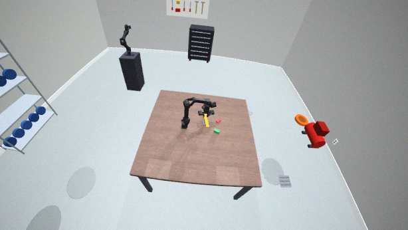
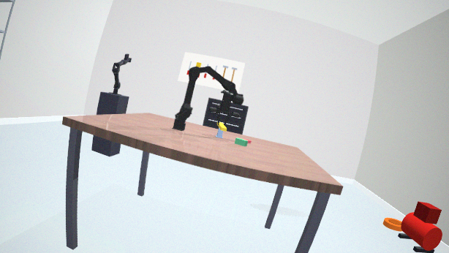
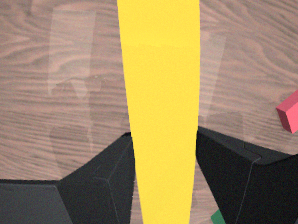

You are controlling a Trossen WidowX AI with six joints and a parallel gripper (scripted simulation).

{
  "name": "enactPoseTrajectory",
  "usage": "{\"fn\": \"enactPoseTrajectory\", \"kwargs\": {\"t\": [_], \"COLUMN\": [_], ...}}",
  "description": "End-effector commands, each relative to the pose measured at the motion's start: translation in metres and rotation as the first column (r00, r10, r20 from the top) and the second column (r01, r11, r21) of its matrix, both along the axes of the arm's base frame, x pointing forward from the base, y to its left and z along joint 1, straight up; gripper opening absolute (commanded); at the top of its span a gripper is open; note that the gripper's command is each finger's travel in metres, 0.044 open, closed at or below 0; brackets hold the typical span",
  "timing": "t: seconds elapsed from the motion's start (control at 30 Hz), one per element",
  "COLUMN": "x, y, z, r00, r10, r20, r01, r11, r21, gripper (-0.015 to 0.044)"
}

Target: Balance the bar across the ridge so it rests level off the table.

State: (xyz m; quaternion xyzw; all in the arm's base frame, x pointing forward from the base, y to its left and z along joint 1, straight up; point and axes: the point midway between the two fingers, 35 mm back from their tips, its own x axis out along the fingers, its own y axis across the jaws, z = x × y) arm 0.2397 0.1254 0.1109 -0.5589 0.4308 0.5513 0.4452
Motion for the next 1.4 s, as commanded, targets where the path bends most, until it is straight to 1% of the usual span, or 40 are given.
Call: {"fn": "enactPoseTrajectory", "kwargs": {"t": [0.0,1.37], "x": [0.0001,-0.0003], "y": [0.0002,0.0004], "z": [-0.0009,-0.0044], "r00": [1.0,1.0], "r10": [0.003,0.003], "r20": [0.0,0.0], "r01": [-0.003,-0.003], "r11": [1.0,1.0], "r21": [0.002,0.002], "gripper": [0.0,0.0]}}
